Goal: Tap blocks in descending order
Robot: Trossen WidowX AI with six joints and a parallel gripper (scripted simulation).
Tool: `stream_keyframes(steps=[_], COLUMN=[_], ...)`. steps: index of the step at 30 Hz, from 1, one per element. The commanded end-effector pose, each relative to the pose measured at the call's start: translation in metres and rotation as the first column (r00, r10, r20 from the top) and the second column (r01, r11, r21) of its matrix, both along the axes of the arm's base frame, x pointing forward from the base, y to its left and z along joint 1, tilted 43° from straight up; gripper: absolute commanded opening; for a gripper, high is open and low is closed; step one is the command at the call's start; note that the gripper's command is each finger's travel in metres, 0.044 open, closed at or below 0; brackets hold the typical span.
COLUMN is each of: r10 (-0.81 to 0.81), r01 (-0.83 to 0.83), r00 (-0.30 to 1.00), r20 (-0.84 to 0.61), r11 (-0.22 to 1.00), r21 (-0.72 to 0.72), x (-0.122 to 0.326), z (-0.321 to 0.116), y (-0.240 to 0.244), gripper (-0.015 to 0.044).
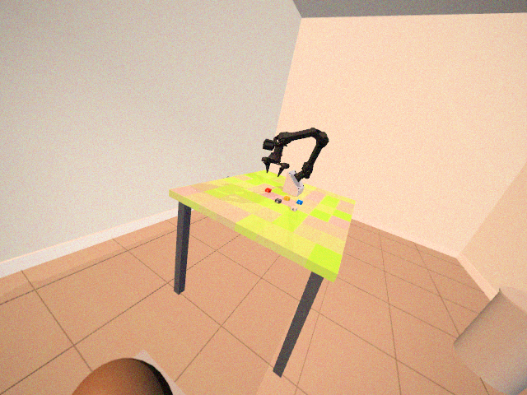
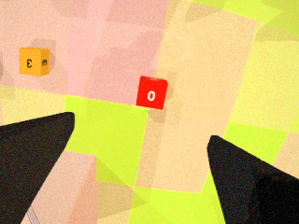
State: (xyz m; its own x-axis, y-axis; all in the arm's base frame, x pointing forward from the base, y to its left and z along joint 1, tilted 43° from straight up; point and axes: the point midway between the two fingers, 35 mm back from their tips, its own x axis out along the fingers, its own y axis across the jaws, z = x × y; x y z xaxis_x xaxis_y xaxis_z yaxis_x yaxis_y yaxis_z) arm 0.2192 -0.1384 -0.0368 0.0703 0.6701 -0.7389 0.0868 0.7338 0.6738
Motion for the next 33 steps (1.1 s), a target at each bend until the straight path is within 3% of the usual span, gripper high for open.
stream_keyframes(steps=[1,9,18,33], r10=[0.005,0.004,0.005,0.005], r01=[-0.005,-0.004,-0.005,-0.005], r00=[1.0,1.0,1.0,1.0], r20=[-0.002,-0.002,-0.002,-0.002], r11=[1.0,1.0,1.0,1.0], r21=[0.0,-0.002,0.006,0.007], x=[-0.001,0.003,0.028,0.028], z=[0.0,0.007,0.09,0.092], y=[0.0,0.006,0.097,0.099], gripper=[0.04,0.04,0.04,0.04])
